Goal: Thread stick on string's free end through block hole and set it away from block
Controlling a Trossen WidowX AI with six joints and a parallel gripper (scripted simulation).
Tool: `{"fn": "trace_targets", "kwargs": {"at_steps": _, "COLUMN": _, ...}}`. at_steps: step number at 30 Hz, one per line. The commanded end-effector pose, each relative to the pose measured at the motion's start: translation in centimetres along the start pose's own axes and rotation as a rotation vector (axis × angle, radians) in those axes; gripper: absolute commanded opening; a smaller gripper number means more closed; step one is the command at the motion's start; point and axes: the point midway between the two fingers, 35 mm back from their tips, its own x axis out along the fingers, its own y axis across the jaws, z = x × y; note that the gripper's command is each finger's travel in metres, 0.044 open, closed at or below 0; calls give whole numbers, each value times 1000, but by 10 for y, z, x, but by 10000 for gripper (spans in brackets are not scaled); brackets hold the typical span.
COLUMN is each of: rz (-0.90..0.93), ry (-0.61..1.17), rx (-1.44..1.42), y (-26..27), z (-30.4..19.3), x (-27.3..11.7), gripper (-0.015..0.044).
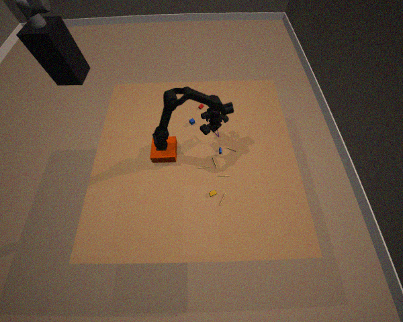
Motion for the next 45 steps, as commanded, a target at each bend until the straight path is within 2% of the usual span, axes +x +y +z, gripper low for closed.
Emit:
{"fn": "trace_targets", "kwargs": {"at_steps": 1, "rz": -3, "ry": 6, "rx": -2, "y": -1, "z": -7, "x": -1, "gripper": 0}}
{"fn": "trace_targets", "kwargs": {"at_steps": 18, "rz": -3, "ry": 14, "rx": -4, "y": 0, "z": -26, "x": -1, "gripper": 0}}
{"fn": "trace_targets", "kwargs": {"at_steps": 45, "rz": -1, "ry": 13, "rx": -4, "y": 18, "z": -16, "x": 19, "gripper": 0}}
